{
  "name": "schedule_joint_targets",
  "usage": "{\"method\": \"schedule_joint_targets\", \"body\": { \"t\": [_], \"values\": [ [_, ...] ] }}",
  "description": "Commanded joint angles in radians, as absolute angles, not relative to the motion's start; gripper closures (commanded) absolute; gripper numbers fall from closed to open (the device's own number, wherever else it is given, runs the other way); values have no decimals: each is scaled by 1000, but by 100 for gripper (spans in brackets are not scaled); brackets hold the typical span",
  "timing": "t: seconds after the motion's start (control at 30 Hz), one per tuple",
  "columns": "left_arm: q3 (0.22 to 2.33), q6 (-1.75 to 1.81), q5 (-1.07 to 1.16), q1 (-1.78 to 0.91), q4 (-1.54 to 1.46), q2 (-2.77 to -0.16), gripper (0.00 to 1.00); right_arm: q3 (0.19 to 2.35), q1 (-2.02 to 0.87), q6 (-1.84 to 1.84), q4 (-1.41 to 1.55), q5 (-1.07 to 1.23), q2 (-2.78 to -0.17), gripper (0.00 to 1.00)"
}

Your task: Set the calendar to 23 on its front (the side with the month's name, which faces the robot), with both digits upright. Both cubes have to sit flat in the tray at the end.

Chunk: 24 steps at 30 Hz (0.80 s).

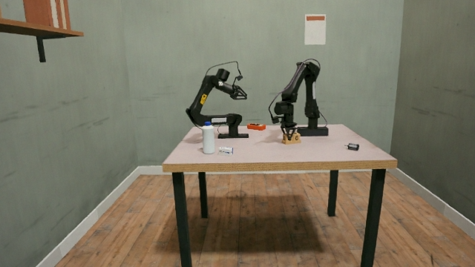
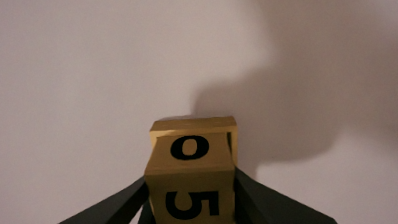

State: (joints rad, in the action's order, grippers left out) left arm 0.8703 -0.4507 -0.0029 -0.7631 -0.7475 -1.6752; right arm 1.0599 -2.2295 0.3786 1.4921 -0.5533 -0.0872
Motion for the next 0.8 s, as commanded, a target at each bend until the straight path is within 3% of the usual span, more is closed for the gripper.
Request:
{"method": "schedule_joint_targets", "body": {
  "t": [0.0,0.53,0.6,0.63,0.77],
  "values": [
    [823,-439,-2,-776,-712,-1698,60,1076,-2233,383,1495,-564,-78,0],
    [906,-457,-2,-761,-782,-1690,60,1076,-2233,383,1495,-564,-78,0],
    [906,-457,-2,-761,-779,-1690,37,1076,-2233,383,1495,-564,-78,0],
    [895,-453,-2,-762,-770,-1691,31,1076,-2233,383,1495,-564,-78,0],
    [915,-438,-2,-777,-788,-1672,31,1076,-2233,383,1495,-564,-78,0]
  ]
}}
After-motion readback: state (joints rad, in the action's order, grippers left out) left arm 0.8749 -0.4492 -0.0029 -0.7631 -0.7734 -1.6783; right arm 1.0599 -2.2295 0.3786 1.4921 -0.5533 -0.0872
